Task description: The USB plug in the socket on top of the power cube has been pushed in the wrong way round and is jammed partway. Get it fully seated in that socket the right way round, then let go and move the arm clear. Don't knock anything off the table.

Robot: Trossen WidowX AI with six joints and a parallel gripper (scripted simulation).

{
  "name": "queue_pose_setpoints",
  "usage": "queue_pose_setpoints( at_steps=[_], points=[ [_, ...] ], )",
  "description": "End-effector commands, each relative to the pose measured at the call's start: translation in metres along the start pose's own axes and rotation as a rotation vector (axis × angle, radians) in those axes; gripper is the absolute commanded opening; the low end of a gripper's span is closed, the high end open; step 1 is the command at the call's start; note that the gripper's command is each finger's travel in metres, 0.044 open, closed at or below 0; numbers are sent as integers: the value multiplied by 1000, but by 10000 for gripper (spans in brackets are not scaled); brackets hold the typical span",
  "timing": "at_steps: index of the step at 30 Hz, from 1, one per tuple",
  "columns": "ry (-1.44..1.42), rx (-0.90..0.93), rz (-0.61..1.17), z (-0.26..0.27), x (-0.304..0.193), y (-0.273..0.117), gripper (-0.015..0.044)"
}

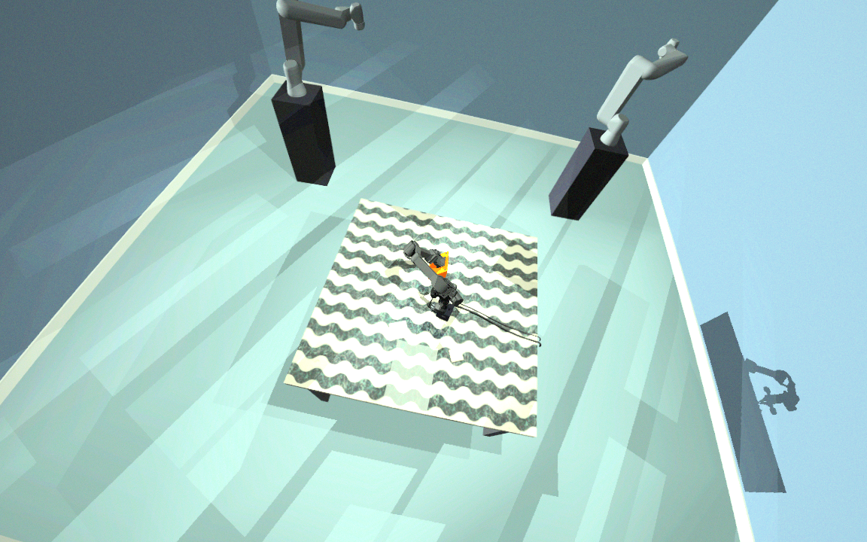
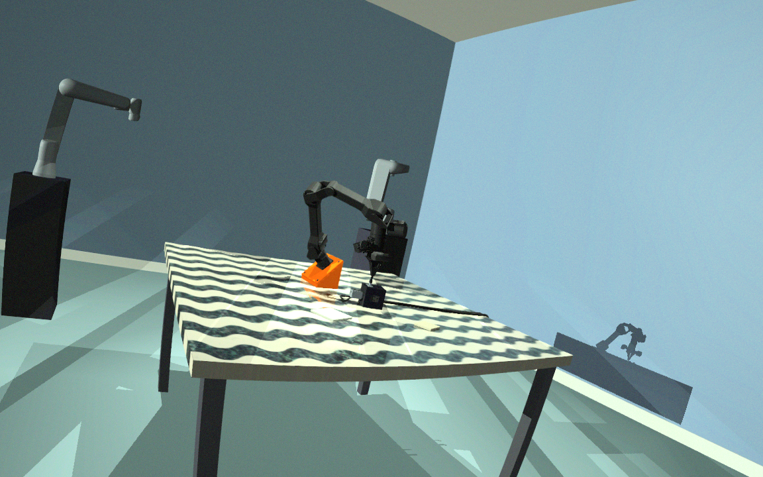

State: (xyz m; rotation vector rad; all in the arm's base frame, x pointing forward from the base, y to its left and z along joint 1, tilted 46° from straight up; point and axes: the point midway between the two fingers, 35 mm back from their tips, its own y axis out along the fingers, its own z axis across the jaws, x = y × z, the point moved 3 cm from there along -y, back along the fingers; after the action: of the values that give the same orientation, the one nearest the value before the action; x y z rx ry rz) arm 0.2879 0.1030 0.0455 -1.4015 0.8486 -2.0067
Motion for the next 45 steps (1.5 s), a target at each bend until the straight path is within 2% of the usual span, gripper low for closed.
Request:
queue_pose_setpoints(
  at_steps=[1,45],
  points=[
    [-1,0,0,0,1,1,0],
    [-1,0,0,0,1,6,0]
  ],
)
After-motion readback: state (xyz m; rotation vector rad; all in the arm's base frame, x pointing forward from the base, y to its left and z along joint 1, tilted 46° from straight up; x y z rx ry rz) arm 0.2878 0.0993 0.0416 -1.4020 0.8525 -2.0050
